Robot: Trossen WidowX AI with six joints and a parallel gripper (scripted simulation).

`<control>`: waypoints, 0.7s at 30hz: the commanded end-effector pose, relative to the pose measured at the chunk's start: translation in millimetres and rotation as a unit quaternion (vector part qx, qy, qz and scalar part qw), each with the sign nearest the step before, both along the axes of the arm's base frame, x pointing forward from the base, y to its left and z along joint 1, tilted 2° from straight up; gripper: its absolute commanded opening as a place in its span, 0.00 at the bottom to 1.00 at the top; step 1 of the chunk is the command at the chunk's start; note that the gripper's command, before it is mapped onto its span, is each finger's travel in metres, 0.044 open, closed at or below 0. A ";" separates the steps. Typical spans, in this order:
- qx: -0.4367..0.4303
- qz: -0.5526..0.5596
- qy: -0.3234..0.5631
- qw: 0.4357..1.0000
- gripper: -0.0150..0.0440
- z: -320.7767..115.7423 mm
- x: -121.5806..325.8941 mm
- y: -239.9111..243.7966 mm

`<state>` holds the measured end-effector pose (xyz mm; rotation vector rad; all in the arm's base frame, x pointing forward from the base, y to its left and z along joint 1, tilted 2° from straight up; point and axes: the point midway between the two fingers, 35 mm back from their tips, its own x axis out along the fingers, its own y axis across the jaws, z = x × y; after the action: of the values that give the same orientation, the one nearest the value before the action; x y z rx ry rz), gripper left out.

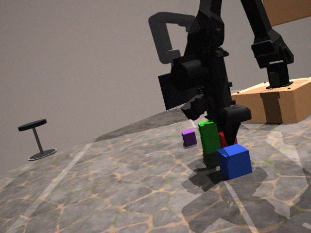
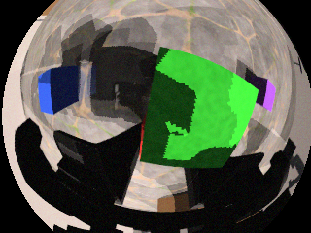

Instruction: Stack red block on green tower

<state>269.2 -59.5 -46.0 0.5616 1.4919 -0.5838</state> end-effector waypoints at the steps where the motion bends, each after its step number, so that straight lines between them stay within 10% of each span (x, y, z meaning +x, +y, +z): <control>1: 0.000 -0.001 0.000 1.000 0.34 2.7 0.1 0.2; 21: 0.002 0.001 -0.001 1.000 0.25 94.9 1.1 0.7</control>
<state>268.6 -59.4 31.4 0.5610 1.5024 -0.5859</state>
